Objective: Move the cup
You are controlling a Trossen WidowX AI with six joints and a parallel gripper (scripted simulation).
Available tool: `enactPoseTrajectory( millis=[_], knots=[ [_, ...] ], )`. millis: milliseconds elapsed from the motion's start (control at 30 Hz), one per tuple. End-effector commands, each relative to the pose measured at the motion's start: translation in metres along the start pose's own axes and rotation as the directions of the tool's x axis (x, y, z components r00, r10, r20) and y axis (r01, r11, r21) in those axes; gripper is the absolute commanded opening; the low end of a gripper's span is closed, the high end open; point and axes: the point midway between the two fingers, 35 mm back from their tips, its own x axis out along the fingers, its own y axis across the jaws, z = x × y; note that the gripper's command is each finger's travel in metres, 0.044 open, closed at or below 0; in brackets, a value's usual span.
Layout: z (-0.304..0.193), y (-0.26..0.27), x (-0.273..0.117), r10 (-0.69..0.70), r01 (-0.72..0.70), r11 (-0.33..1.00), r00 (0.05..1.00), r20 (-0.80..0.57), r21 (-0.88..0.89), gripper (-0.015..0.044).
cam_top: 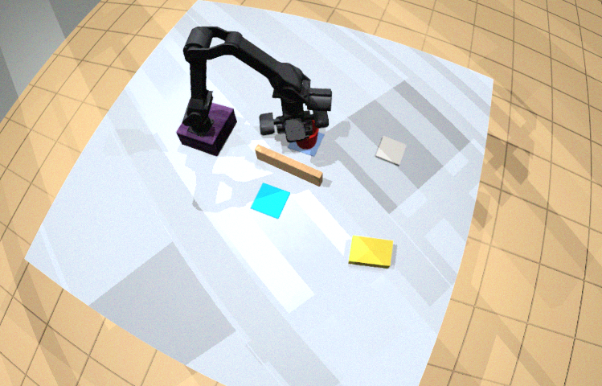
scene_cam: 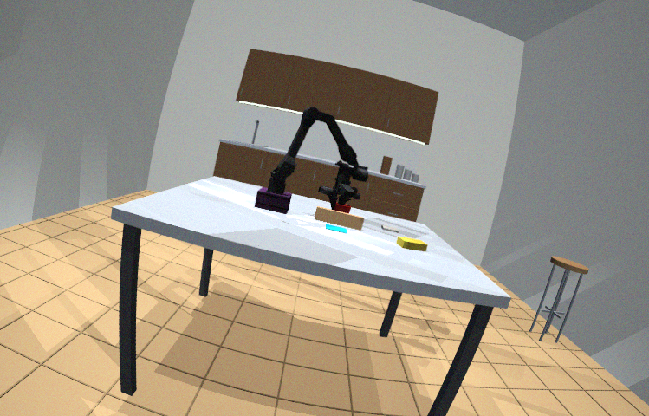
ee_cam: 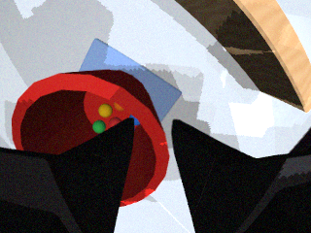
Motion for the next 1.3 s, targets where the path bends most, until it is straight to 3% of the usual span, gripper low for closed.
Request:
enactPoseTrajectory(
  millis=[0, 333, 1267],
  knots=[
    [0.0, 0.0, 0.0, 0.001, -0.001, 1.0, 1.0, 0.0, 0.0, 0.0062],
    [0.0, 0.0, 0.0, 0.001, -0.001, 1.0, 1.0, 0.0, 0.0, 0.0],
    [-0.001, 0.001, -0.081, -0.003, 0.003, 1.0, 1.0, 0.003, -0.002, 0.0]
  ],
)
